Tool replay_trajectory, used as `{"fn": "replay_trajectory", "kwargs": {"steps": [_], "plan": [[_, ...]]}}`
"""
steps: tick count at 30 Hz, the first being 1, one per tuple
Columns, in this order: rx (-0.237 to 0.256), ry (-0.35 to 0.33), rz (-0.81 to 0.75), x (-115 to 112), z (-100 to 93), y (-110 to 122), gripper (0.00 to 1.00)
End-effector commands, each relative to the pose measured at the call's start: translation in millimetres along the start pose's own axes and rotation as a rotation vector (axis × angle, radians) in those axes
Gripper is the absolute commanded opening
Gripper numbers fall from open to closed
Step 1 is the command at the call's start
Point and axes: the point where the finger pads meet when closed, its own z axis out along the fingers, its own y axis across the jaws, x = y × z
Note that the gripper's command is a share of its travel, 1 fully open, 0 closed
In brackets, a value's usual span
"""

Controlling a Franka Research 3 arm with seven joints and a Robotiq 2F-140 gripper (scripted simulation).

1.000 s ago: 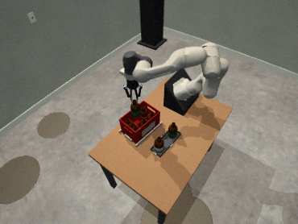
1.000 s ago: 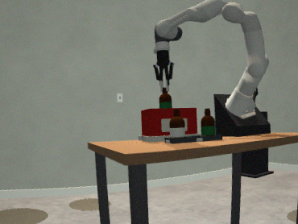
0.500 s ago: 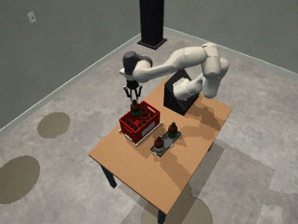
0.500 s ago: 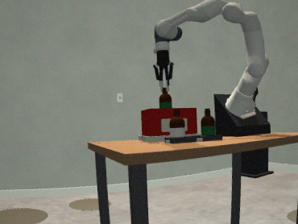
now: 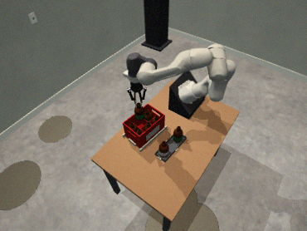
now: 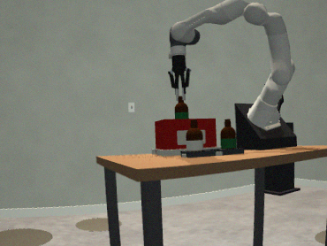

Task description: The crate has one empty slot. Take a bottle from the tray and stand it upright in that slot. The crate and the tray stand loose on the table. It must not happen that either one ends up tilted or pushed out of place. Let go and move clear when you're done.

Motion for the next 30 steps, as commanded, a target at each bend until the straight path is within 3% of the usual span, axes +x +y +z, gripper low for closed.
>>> {"fn": "replay_trajectory", "kwargs": {"steps": [1,30], "plan": [[0.005,-0.002,-0.004,-0.5,-0.4,-1.4,0.0],[0.005,-0.002,-0.004,-4.2,2.6,-1.1,0.0]]}}
